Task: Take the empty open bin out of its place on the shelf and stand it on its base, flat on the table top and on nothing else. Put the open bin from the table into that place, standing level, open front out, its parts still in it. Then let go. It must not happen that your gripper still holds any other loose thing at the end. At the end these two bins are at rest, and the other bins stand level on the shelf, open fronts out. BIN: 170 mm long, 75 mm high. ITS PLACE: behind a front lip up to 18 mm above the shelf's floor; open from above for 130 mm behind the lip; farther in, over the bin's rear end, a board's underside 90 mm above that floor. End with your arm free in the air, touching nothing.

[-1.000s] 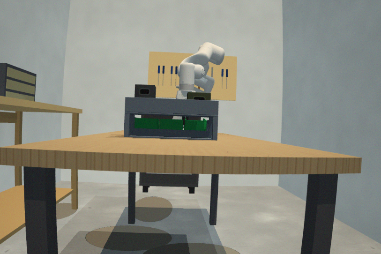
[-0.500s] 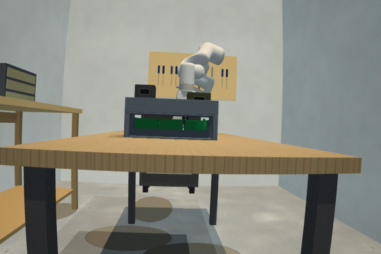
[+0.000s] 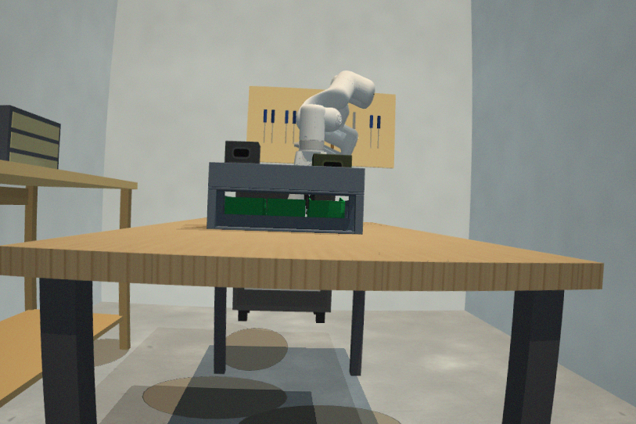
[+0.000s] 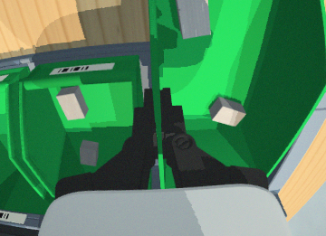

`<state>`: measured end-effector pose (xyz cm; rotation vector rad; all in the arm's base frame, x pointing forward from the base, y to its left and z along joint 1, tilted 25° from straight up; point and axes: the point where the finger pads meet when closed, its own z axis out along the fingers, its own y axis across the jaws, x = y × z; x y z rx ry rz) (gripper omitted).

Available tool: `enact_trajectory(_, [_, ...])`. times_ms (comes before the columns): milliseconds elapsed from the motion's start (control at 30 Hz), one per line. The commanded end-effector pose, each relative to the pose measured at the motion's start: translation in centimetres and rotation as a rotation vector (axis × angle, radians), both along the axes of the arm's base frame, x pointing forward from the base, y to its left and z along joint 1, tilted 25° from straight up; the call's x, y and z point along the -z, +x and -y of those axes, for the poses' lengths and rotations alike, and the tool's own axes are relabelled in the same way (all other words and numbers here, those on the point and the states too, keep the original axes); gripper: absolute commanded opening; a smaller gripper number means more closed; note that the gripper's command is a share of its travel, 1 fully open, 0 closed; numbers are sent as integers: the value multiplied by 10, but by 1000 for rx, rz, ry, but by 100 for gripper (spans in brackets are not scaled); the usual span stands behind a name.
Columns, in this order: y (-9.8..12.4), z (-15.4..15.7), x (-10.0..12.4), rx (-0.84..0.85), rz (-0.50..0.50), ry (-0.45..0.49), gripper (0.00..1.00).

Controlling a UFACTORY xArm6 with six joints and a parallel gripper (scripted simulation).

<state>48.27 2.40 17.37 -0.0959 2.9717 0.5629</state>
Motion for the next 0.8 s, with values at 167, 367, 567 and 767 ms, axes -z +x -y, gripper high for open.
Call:
enact_trajectory(167, [4, 0, -2, 2, 7, 0, 0])
enact_trajectory(367, [8, 0, -3, 3, 11, 0, 0])
enact_trajectory(567, [11, 0, -3, 5, 14, 0, 0])
enact_trajectory(767, [13, 0, -4, 6, 17, 1, 0])
